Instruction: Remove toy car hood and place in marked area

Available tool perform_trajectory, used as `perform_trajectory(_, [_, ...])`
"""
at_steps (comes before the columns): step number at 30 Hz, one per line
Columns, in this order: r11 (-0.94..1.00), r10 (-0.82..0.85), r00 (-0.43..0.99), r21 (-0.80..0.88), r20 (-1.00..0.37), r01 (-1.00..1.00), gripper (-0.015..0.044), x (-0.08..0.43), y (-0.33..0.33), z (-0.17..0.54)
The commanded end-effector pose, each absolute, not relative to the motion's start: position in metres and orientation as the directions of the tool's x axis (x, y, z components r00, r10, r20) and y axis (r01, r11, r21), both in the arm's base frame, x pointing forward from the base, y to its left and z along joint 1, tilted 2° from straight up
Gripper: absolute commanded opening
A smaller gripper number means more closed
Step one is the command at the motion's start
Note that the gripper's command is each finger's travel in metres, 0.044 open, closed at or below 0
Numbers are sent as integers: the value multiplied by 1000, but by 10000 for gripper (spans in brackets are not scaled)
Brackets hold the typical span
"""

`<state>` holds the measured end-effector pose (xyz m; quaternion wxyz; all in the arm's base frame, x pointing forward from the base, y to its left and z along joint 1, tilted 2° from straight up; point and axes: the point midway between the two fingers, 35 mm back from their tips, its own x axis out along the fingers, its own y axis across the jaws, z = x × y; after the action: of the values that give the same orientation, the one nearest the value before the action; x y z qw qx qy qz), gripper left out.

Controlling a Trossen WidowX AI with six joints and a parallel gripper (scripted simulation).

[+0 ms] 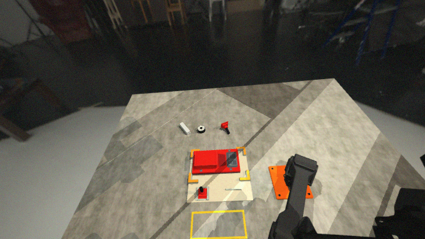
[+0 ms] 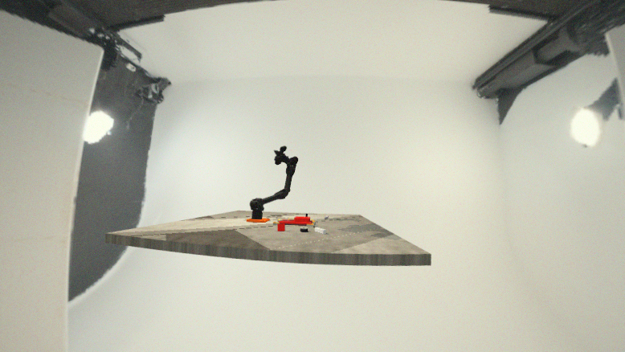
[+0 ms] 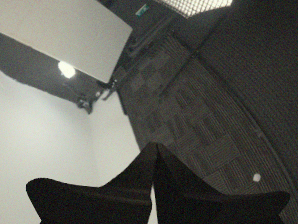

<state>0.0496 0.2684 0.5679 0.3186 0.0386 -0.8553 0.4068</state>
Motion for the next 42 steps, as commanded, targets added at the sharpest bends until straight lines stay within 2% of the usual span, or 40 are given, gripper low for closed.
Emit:
perform_trajectory(1, [670,190,-794,-667,578,-325,26,49,267,569])
perform_trajectory(10, [861,-20,-818,-406,575,-306,263,-6,206,599])
perform_trajectory(17, [923,-197,-818,-178,541,-340,440,-39,148,608])
perform_trajectory(24, [923,-371,-794,99,481,-371,440,-67,90,612])
perform_trajectory(30, [834,-538,-740,381,404,-398,440,-84,27,610])
perform_trajectory(34, [779,-616,-682,437,396,-450,440,-85,-9,610])
perform_trajectory(42, [575,-766,-577,703,282,-419,440,-83,-78,596])
